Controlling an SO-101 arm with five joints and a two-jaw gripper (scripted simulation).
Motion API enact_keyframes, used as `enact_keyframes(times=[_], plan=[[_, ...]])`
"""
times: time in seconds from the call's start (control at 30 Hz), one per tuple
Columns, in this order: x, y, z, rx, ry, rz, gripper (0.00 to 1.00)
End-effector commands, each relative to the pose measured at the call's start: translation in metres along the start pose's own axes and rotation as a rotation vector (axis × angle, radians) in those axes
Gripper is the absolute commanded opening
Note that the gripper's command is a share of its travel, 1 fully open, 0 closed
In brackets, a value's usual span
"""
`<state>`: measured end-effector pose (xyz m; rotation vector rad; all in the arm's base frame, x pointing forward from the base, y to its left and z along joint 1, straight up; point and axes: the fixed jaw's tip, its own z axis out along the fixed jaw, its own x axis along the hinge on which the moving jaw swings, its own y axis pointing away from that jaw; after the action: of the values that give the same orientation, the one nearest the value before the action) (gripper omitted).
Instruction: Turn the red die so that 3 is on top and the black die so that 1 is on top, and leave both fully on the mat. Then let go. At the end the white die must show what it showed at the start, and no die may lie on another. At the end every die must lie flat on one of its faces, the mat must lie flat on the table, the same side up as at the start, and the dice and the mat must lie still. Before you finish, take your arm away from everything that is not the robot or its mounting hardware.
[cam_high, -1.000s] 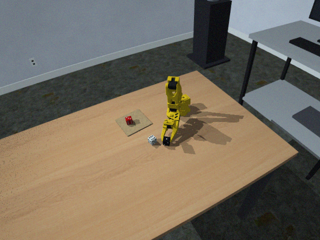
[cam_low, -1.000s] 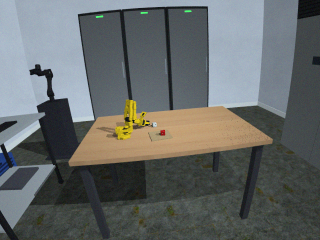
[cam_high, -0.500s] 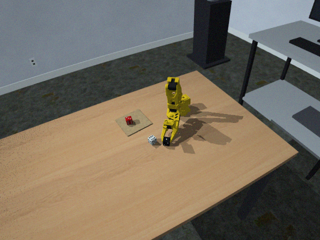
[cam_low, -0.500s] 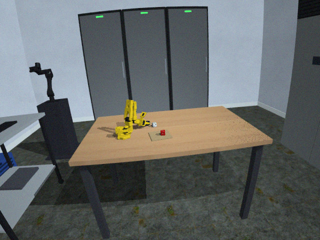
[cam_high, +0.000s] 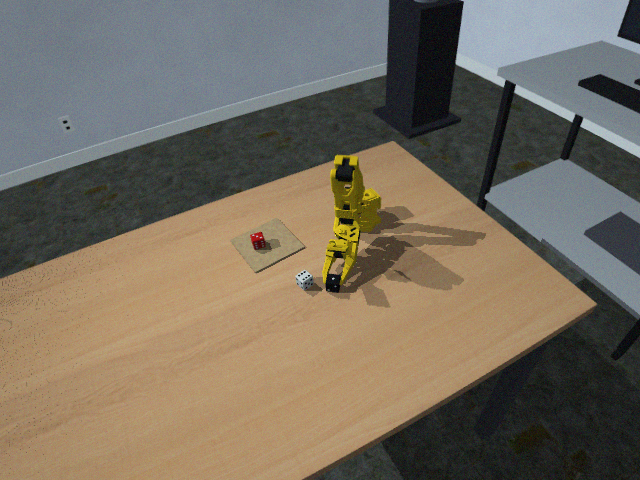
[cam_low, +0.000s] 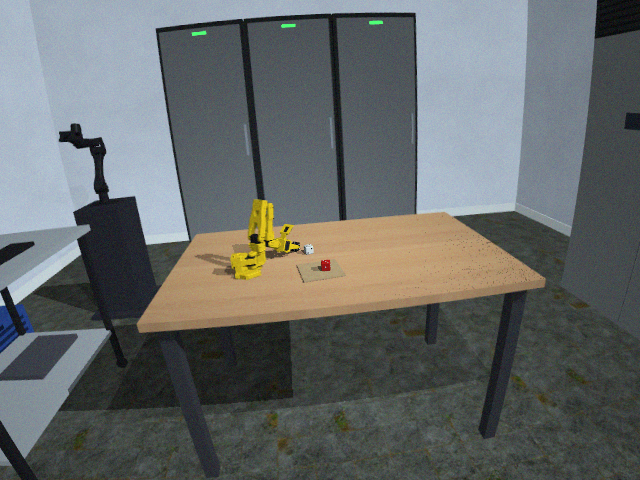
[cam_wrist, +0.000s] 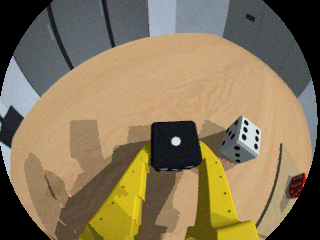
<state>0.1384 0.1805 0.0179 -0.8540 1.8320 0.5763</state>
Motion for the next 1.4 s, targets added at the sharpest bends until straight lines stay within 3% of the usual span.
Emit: enact_keyframes(times=[0.0, 0.37, 0.77, 1.37], plan=[[-0.0075, -0.0018, 0.0020, 0.007, -0.041, -0.005, 0.00], [-0.0075, -0.0018, 0.0020, 0.007, -0.041, -0.005, 0.16], [-0.0075, -0.0018, 0.0020, 0.007, -0.041, -0.005, 0.19], [-0.0075, -0.0018, 0.0020, 0.007, -0.041, -0.005, 0.34]])
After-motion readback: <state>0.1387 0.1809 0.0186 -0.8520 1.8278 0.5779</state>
